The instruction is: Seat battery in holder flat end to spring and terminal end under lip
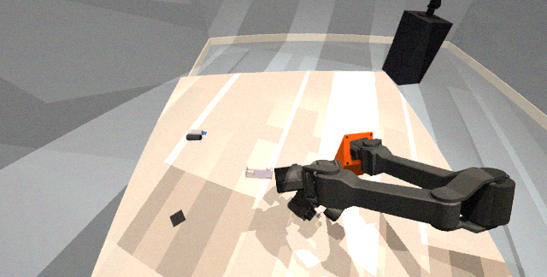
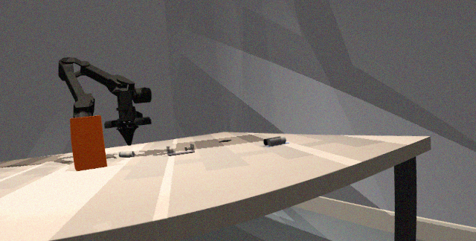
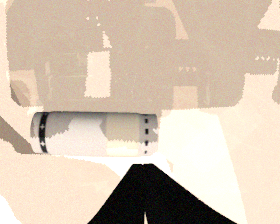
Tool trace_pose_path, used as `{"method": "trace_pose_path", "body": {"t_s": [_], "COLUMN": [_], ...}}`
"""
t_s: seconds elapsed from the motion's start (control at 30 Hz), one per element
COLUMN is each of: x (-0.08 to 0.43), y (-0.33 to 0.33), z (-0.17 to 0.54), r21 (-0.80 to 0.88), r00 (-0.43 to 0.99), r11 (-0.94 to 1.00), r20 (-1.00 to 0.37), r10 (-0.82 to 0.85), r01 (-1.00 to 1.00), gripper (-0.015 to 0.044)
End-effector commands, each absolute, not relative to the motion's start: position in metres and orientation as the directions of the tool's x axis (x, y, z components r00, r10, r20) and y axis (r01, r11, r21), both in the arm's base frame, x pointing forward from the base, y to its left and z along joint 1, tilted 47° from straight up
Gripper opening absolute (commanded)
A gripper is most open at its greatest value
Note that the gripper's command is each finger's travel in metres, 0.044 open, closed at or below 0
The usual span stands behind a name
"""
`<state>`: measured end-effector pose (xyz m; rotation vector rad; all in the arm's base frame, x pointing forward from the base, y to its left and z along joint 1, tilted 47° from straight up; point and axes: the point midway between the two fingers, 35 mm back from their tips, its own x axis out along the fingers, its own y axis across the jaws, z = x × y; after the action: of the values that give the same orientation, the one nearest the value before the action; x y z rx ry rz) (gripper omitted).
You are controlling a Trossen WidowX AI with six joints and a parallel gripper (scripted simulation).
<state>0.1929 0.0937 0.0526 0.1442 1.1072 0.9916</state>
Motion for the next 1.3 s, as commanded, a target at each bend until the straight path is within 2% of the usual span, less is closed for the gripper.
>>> {"method": "trace_pose_path", "body": {"t_s": [0.0,0.33,0.77,0.8,0.87,1.07,1.27], "x": [0.197,0.185,0.183,0.183,0.184,0.185,0.184], "y": [0.08,0.041,0.042,0.043,0.046,0.063,0.08], "z": [0.063,0.105,0.103,0.103,0.1,0.09,0.081], "r21": [0.536,0.548,0.559,0.564,0.607,0.72,0.693], "r00": [0.097,0.093,0.087,0.087,0.087,0.089,0.092], "r11": [0.592,0.587,0.585,0.589,0.623,0.691,0.61], "r20": [-0.687,-0.679,-0.675,-0.676,-0.678,-0.686,-0.686], "r10": [0.72,0.728,0.732,0.732,0.73,0.722,0.722], "r01": [-0.601,-0.596,-0.588,-0.579,-0.494,-0.06,0.385], "gripper": [0.0,0.0,0.0,0.0026,0.0079,0.0236,0.0237]}}
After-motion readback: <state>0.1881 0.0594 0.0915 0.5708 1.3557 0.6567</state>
